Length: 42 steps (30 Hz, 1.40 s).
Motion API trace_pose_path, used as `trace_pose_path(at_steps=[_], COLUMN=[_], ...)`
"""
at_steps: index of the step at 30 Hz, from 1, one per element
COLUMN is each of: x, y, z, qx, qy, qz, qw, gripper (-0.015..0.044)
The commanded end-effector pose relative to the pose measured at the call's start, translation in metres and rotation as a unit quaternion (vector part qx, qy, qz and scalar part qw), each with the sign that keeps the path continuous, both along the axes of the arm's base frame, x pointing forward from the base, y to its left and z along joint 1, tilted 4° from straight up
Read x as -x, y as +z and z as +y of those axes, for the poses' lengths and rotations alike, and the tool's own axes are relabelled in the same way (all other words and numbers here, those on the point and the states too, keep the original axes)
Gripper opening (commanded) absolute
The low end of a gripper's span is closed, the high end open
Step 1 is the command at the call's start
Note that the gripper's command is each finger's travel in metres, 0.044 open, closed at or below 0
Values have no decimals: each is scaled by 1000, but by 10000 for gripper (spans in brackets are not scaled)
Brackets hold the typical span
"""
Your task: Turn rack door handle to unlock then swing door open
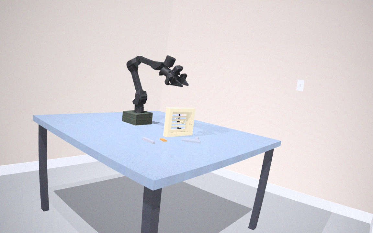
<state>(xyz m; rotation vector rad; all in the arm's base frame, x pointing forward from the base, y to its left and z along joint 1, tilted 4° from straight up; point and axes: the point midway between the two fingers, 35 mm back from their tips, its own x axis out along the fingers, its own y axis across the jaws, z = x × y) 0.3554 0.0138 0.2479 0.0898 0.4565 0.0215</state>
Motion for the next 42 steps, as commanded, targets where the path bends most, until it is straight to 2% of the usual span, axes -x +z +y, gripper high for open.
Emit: trace_pose_path(at_steps=[1,18,35,42], x=[-6,-4,22,25], y=[-12,-72,-111,-114], z=[4,21,34,35], qx=[-8,-19,8,12], qy=[-4,-26,-65,-69], qz=[54,293,509,526], qw=[998,956,858,847], gripper=[285,285,285,285])
